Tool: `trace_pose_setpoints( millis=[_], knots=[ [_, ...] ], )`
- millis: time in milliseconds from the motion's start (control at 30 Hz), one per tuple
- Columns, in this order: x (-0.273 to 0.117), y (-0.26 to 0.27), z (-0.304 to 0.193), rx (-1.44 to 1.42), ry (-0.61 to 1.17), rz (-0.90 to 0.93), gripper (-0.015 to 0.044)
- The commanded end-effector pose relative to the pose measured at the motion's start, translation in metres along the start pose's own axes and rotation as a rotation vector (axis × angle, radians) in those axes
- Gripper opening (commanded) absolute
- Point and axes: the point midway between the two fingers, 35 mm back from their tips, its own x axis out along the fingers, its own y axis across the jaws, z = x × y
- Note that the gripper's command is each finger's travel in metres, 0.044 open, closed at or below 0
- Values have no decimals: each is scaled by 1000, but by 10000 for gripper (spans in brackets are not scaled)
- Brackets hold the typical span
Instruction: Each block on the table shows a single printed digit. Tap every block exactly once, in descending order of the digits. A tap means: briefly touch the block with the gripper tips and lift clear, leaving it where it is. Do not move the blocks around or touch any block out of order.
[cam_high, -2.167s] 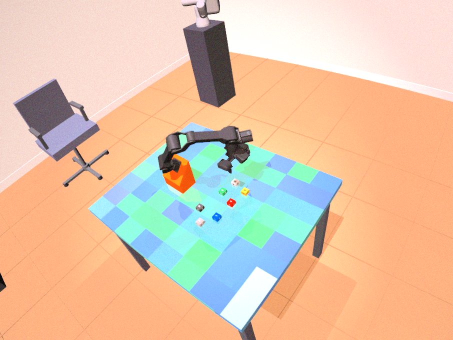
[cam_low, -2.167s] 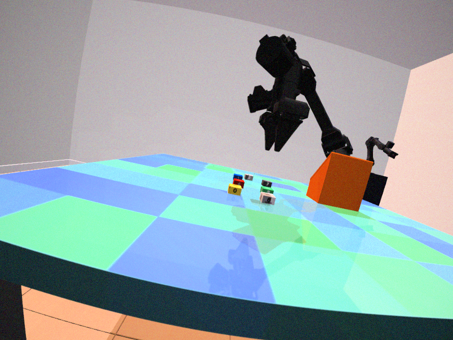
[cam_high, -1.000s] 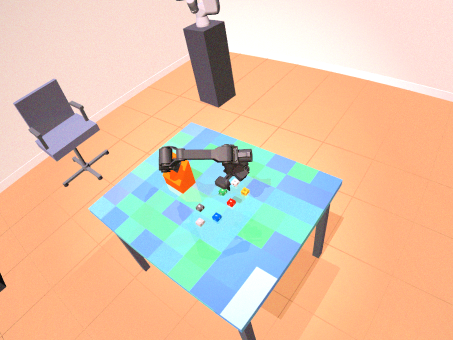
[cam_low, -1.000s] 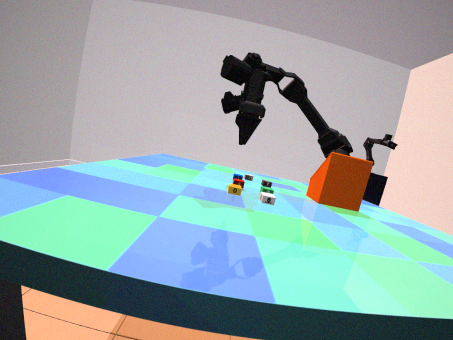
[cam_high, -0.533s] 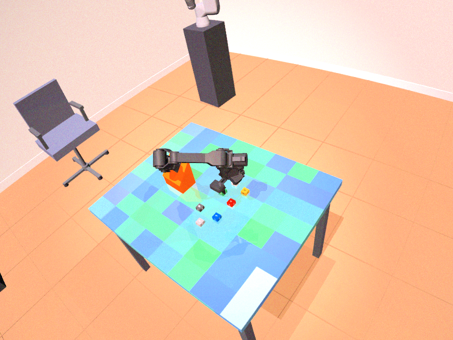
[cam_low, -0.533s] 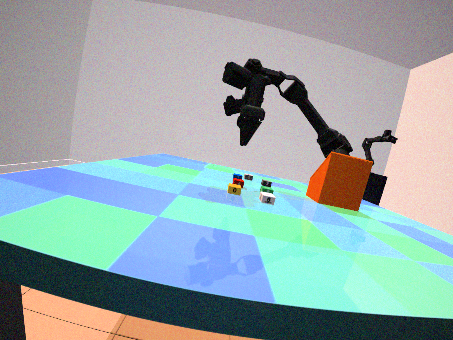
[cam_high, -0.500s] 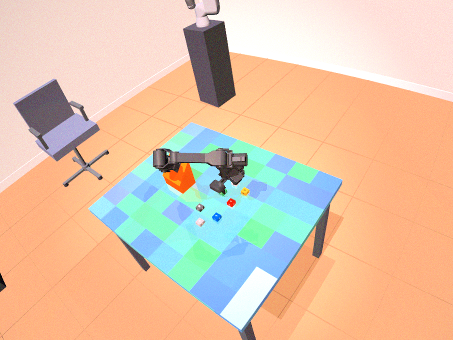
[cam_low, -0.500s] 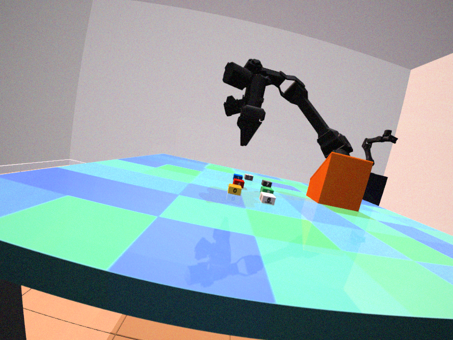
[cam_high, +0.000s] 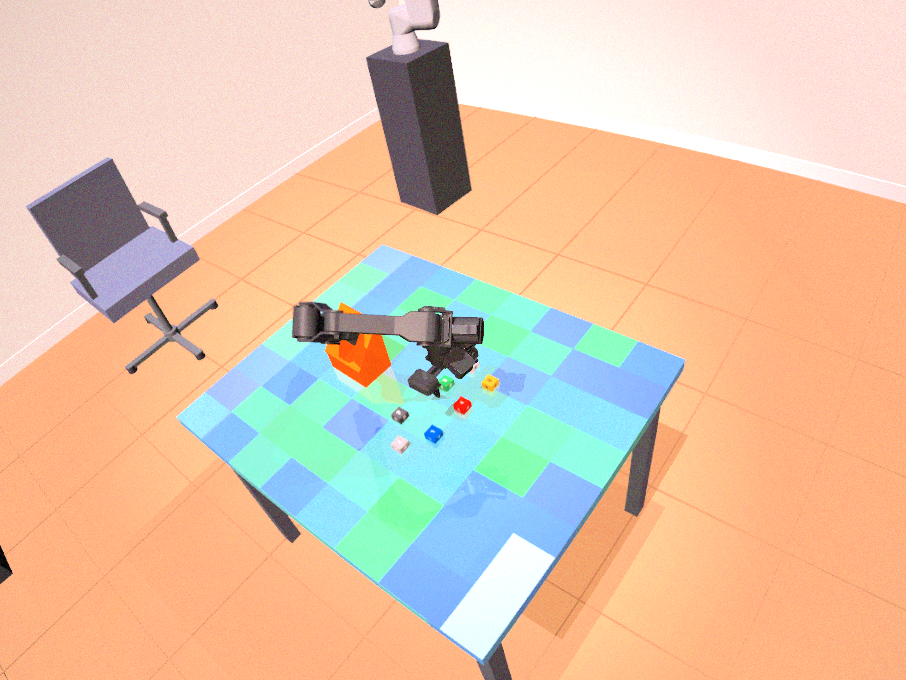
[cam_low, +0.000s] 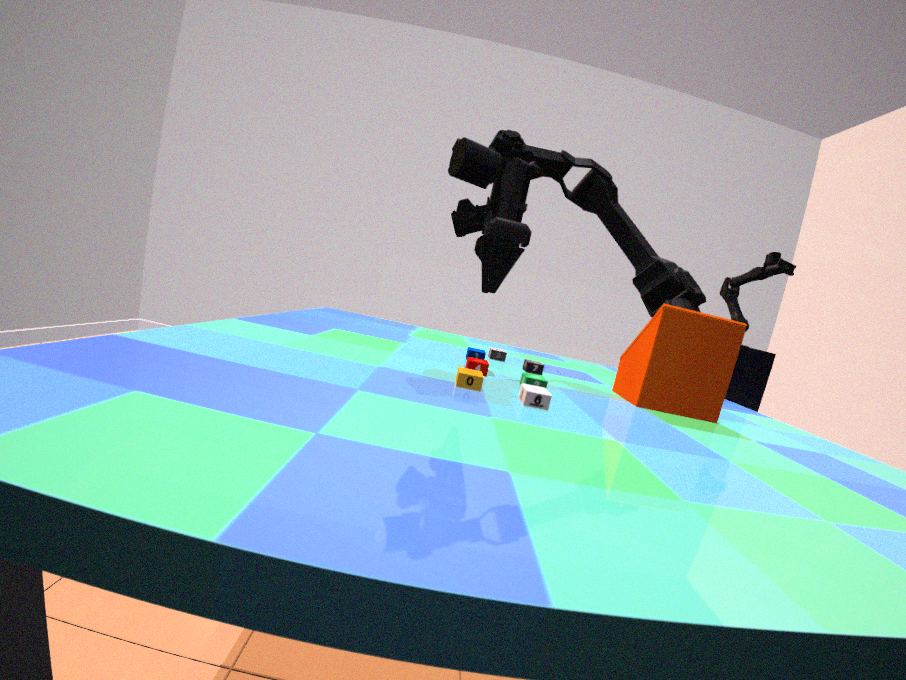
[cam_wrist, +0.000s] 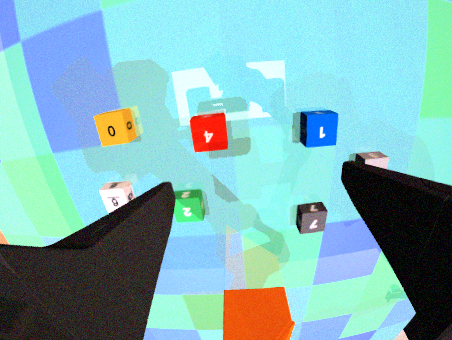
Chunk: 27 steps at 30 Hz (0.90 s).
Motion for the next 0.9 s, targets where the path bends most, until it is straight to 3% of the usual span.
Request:
trace_pose_setpoints(
  millis=[0,867],
  knots=[
    [1,-64,-15,18,3,-8,400],
    [2,-73,-18,18,3,-10,400]
  ],
)
